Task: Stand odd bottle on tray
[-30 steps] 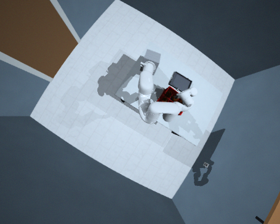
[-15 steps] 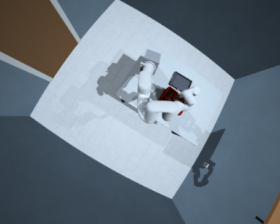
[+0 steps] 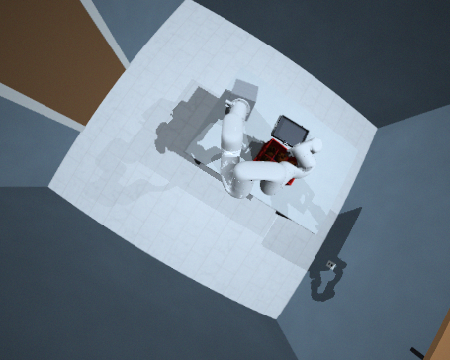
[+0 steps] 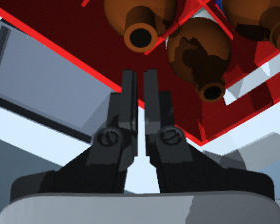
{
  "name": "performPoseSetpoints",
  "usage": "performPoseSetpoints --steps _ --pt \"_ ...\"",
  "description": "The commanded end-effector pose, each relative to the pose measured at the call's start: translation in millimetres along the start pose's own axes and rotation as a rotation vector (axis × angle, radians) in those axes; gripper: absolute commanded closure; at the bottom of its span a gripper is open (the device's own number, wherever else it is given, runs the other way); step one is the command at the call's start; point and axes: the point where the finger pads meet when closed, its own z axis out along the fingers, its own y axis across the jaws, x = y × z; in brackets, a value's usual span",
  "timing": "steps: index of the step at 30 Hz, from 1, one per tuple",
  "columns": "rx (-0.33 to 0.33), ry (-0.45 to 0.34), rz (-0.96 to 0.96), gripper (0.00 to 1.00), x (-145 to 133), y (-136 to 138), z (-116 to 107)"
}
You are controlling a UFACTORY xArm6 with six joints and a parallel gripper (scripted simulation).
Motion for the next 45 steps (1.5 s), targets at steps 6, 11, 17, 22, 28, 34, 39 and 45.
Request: performPoseSetpoints --steps 6,11,17,22,28,34,39,45 --pt "0.003 0.001 0.001 1.00 1 -1 -1" --pt "0.003 0.001 0.001 1.00 1 -1 -1" --pt "0.003 0.001 0.001 1.00 1 -1 -1" --pt "0.003 0.001 0.001 1.00 1 -1 -1" --pt "0.004 0.000 0.001 1.00 9 -2 -1" --pt "0.006 -0.002 0.001 1.00 63 -2 -2" --pt "0.005 0.000 0.001 1.00 100 2 -1" --pt "0.003 0.002 0.001 1.00 123 6 -1"
